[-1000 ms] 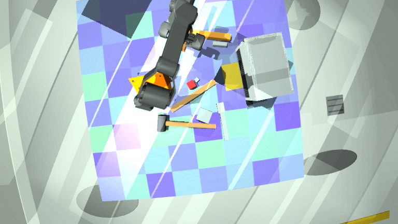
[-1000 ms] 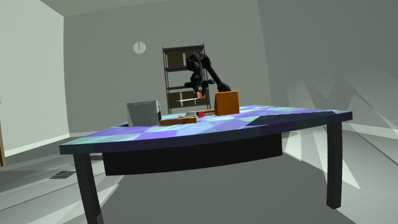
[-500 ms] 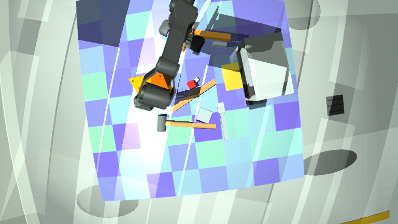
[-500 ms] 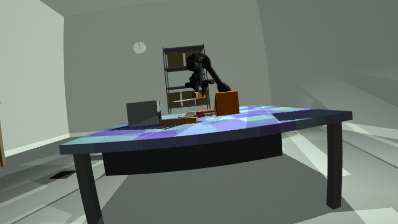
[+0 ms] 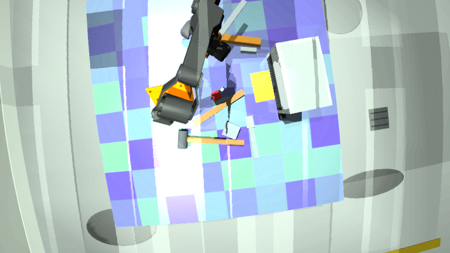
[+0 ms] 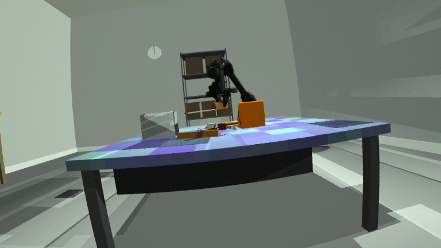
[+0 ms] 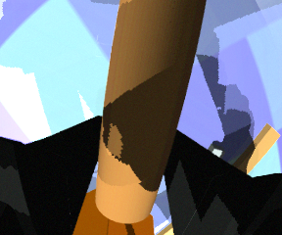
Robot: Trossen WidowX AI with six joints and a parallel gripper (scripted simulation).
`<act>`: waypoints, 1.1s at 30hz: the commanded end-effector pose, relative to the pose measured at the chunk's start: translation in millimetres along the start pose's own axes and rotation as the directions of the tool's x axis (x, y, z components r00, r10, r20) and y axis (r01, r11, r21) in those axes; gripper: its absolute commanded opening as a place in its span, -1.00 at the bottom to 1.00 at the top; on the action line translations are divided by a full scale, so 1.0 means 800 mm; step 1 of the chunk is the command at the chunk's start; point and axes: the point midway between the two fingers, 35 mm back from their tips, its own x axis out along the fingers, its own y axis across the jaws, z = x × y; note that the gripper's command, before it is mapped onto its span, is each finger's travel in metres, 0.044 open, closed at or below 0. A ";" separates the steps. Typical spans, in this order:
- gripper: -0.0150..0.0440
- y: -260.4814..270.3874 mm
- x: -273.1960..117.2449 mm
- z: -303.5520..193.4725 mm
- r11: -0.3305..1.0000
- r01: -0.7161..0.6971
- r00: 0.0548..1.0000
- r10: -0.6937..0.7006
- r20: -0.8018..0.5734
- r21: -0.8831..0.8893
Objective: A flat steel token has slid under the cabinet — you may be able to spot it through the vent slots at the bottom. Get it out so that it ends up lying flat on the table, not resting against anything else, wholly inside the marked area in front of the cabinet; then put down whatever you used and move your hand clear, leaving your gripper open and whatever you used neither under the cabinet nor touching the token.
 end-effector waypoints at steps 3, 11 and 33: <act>-0.49 0.000 -0.003 0.001 0.999 -0.004 1.000 0.004 0.010 0.047; -0.49 0.000 -0.003 0.001 0.994 -0.005 1.000 0.004 0.010 0.109; -0.49 0.000 -0.003 0.000 0.960 -0.007 1.000 0.004 0.010 0.279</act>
